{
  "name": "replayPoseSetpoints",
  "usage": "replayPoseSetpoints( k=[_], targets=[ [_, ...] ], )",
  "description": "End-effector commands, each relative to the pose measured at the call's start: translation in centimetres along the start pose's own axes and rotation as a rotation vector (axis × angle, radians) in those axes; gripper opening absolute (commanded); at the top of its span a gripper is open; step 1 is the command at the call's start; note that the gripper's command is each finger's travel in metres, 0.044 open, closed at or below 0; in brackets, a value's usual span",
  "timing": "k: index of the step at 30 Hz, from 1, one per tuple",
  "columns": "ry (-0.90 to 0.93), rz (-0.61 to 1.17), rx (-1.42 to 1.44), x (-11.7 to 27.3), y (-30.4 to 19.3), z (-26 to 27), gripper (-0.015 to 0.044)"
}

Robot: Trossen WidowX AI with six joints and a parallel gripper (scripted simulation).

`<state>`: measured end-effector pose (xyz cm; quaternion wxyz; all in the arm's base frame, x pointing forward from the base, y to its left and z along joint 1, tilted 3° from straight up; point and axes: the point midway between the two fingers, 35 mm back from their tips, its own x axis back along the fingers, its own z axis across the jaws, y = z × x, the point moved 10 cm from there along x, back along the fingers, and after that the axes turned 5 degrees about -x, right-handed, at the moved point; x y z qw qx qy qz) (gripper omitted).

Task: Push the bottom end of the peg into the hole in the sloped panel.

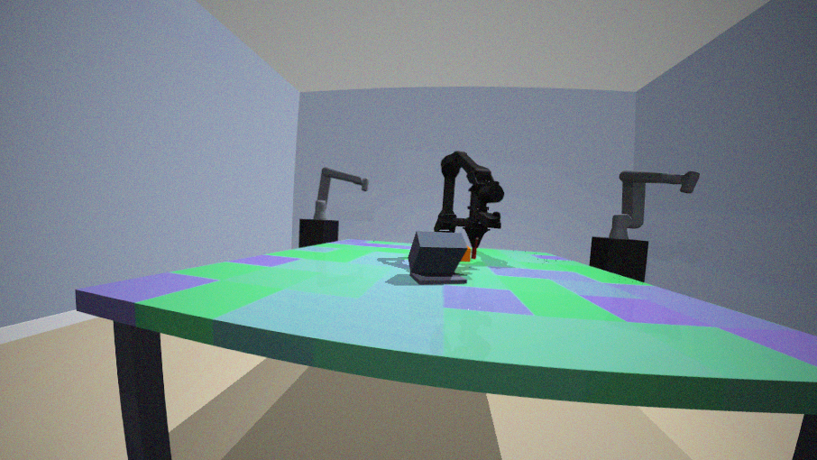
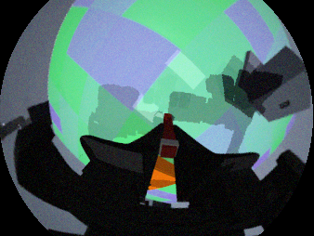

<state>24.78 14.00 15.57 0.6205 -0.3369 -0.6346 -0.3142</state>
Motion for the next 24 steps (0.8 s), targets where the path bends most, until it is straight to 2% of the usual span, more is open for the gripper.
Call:
replayPoseSetpoints(
  k=[1,9,24],
  targets=[
    [0.002,-0.014,-0.003,2.1,0.0,0.0,0.0000],
    [0.004,-0.010,-0.003,4.9,-0.2,-0.1,0.0000],
    [0.034,-0.052,-0.026,4.9,-0.3,-1.5,0.0000]
  ],
)
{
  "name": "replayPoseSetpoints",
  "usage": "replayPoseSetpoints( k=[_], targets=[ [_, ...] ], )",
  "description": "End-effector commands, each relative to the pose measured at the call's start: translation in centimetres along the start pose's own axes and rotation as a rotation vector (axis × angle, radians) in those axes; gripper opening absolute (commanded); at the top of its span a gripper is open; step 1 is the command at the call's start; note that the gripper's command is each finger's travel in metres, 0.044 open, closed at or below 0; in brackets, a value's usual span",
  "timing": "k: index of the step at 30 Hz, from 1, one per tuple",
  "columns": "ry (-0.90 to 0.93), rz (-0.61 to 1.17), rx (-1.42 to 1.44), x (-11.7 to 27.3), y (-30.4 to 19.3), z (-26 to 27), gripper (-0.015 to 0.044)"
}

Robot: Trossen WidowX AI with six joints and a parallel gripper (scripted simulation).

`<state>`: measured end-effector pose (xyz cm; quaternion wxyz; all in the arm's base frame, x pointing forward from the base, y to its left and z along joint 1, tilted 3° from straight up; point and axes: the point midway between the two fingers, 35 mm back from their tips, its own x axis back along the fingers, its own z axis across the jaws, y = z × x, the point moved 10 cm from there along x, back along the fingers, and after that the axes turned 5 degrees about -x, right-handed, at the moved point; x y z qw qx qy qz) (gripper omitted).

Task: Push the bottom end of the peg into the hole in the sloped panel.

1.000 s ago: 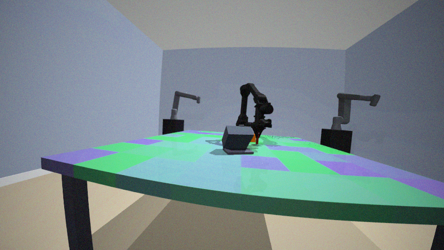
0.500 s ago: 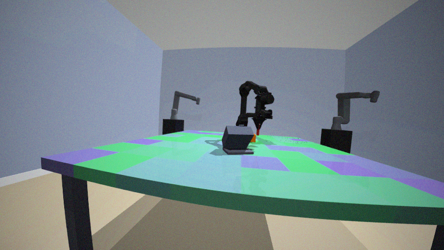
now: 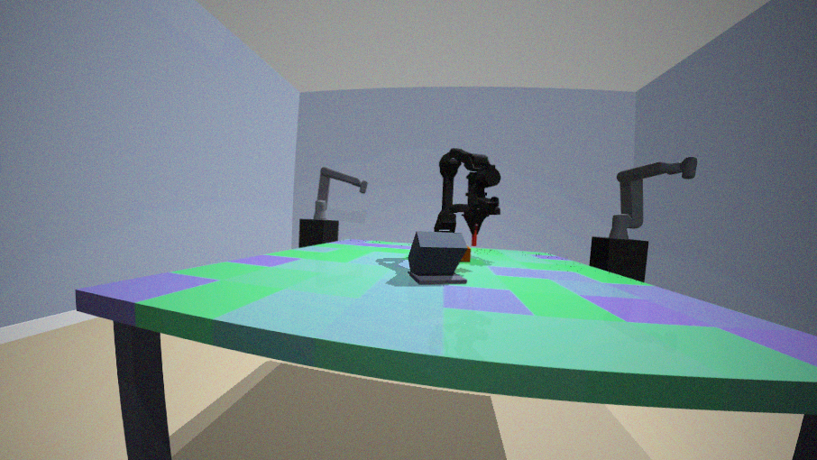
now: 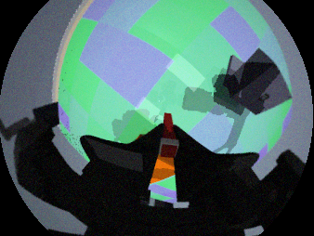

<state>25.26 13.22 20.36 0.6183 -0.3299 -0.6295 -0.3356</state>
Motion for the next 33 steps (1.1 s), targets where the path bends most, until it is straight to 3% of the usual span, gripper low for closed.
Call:
replayPoseSetpoints(
  k=[1,33],
  targets=[
    [0.015,-0.023,-0.005,0.1,-0.1,-0.5,0.0000],
    [0.084,-0.167,-0.065,0.1,-0.8,-4.5,0.0000]
  ],
)
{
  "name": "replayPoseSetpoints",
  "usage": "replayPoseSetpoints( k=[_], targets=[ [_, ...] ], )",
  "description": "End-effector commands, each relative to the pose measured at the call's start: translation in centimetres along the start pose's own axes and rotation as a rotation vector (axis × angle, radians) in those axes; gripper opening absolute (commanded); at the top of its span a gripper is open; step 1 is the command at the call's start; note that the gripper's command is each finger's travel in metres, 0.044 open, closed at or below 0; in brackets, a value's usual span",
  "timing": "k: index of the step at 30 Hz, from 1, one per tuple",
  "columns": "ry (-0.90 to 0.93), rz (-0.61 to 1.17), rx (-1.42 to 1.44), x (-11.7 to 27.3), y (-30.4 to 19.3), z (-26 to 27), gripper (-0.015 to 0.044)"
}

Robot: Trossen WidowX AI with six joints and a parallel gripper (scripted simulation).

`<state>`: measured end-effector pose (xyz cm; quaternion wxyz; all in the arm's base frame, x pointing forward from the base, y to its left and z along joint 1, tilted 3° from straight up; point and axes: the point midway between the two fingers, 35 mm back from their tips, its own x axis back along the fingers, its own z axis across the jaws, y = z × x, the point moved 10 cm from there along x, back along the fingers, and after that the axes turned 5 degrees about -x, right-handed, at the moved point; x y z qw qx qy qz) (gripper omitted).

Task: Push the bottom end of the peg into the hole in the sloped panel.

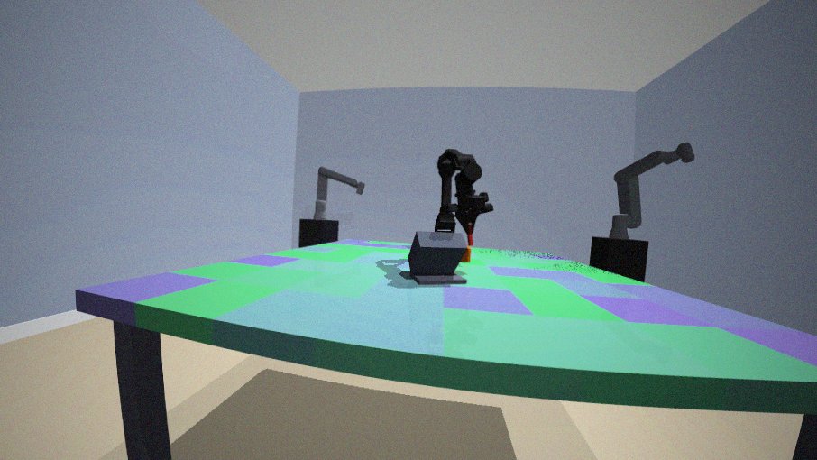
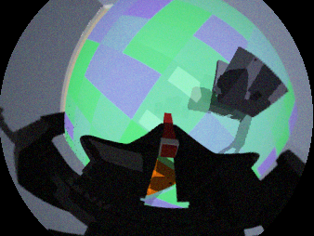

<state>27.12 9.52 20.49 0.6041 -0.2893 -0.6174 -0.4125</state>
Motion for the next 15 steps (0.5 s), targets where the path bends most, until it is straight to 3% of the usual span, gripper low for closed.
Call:
replayPoseSetpoints(
  k=[1,15],
  targets=[
    [0.010,-0.023,-0.003,0.1,-0.3,-0.5,0.0000],
    [0.029,-0.091,-0.023,0.4,-0.6,-2.2,0.0000]
  ],
)
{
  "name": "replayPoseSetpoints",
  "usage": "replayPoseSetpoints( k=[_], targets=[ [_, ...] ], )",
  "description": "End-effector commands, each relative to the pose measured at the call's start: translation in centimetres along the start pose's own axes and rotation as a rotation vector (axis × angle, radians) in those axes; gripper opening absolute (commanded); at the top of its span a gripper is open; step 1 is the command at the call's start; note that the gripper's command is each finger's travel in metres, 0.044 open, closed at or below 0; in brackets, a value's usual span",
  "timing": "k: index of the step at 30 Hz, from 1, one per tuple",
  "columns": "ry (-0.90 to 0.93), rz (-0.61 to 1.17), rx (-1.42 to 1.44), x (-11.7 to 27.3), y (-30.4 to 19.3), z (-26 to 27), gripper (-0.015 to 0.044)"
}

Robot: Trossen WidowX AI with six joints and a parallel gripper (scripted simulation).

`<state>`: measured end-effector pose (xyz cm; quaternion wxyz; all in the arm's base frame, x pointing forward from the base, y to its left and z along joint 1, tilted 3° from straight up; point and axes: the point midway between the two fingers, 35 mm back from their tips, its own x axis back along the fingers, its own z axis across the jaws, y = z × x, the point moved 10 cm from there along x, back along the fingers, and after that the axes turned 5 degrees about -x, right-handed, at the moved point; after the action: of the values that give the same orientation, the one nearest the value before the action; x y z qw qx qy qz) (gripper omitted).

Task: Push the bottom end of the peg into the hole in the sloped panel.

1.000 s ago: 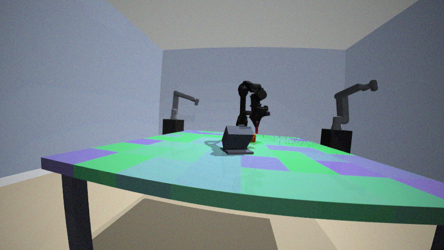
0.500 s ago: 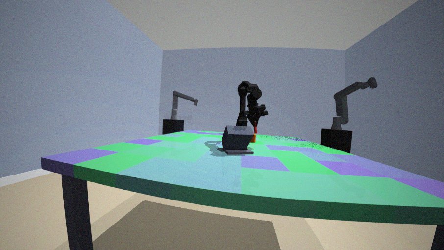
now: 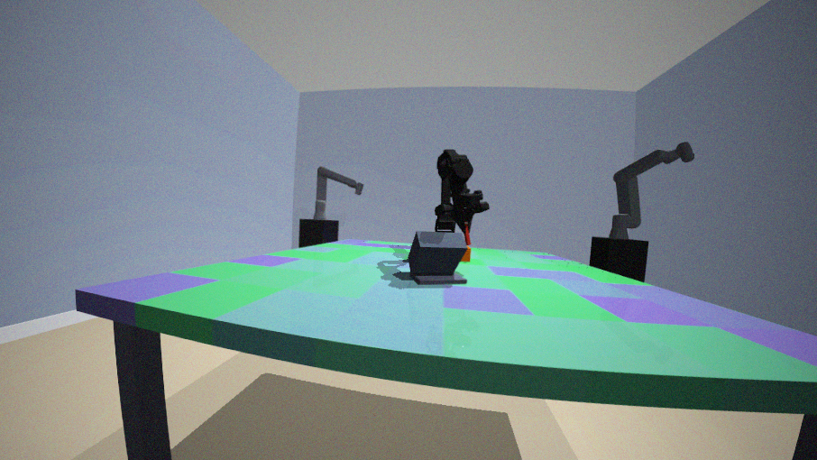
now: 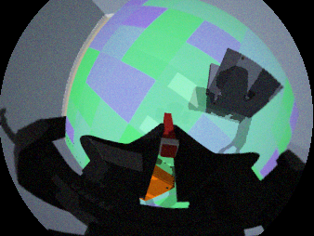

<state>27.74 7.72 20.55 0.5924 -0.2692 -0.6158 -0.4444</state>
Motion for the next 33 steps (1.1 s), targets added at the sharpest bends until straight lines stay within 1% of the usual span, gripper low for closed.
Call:
replayPoseSetpoints(
  k=[1,33],
  targets=[
    [0.008,-0.024,-0.001,0.2,-0.3,-0.5,0.0000],
    [0.023,-0.188,-0.034,1.1,-1.4,-4.3,0.0000]
  ],
)
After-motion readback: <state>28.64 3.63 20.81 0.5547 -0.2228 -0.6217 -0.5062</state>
